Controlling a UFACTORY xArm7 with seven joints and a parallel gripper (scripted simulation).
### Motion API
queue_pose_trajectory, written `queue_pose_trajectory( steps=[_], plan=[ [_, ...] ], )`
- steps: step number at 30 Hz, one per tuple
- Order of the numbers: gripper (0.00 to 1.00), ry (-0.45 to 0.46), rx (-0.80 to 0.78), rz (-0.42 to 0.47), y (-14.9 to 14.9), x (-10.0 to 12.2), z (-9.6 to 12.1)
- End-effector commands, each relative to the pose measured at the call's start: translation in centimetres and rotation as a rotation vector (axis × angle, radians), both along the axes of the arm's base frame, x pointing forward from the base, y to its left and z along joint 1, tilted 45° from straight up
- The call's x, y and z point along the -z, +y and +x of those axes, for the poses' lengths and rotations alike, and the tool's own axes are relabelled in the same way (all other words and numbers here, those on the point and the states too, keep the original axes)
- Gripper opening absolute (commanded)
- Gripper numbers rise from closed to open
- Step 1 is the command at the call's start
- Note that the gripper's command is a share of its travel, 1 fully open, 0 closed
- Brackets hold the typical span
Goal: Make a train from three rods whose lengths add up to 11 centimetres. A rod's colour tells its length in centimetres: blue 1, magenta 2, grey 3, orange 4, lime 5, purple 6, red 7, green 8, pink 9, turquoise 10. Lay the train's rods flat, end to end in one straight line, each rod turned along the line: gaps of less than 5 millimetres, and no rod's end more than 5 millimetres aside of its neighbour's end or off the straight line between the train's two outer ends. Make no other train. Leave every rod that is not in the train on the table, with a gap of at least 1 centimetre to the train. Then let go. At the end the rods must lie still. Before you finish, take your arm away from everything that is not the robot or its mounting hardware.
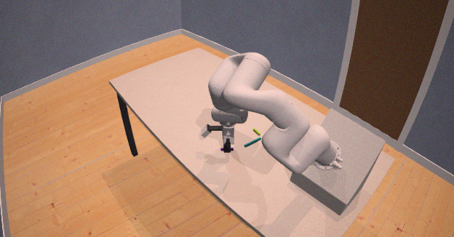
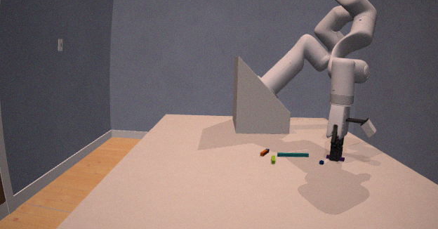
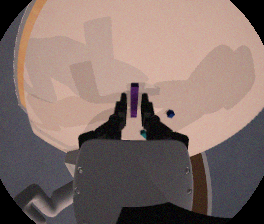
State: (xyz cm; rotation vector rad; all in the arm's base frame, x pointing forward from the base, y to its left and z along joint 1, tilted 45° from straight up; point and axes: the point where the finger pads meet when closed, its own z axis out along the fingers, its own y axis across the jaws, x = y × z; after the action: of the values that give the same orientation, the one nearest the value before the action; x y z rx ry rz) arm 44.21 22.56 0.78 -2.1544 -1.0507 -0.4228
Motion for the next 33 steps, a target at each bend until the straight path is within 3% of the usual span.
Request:
queue_pose_trajectory(
  steps=[1, 32, 33],
  plan=[
    [0.24, -0.003, 0.003, -0.001, -0.15, -0.05, 0.17],
    [0.24, -0.003, 0.003, -0.001, -0.15, -0.05, 0.17],
    [0.04, -0.003, 0.003, -0.001, -0.15, -0.05, 0.17]
  ],
)
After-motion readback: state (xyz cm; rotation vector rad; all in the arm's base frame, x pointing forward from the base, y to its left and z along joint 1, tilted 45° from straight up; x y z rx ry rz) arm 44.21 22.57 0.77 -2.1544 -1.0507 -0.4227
